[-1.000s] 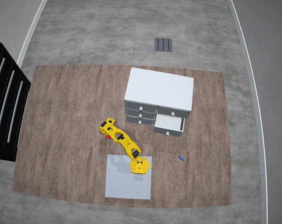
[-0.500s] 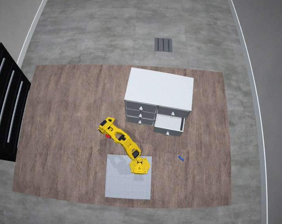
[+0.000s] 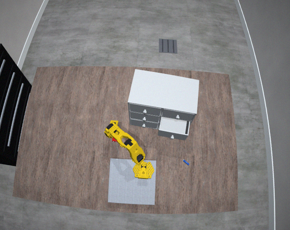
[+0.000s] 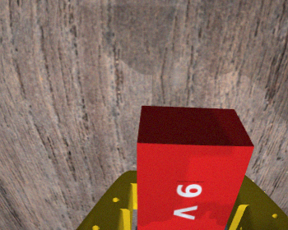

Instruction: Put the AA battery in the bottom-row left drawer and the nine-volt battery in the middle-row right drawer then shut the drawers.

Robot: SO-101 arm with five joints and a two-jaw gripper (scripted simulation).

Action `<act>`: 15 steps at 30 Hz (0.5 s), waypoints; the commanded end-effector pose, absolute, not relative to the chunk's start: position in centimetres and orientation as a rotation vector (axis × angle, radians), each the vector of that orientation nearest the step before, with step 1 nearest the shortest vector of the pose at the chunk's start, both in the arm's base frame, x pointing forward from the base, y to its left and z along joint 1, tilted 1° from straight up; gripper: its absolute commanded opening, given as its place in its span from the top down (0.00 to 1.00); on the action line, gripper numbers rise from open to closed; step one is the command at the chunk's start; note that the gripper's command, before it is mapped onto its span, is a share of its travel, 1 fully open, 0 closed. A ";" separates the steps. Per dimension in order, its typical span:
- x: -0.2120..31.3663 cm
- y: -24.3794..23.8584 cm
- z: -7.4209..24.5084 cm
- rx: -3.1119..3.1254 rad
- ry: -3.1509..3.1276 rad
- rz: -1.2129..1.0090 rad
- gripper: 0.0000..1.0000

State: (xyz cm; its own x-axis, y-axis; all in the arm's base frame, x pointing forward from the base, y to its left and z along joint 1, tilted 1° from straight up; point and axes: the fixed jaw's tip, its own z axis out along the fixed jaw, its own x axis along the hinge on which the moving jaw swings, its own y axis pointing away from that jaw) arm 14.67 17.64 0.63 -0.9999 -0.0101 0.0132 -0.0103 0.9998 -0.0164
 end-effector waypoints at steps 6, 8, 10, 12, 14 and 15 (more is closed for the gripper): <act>14.6 16.3 1.1 0.224 -3.144 -0.015 1.00; 14.4 15.9 1.1 0.286 -3.140 -0.015 1.00; 14.3 15.5 1.1 0.347 -3.134 -0.015 1.00; 14.2 15.1 1.1 0.409 -3.127 -0.014 1.00; 14.0 14.7 1.1 0.470 -3.118 -0.014 1.00; 13.9 14.5 1.1 0.501 -3.114 -0.013 1.00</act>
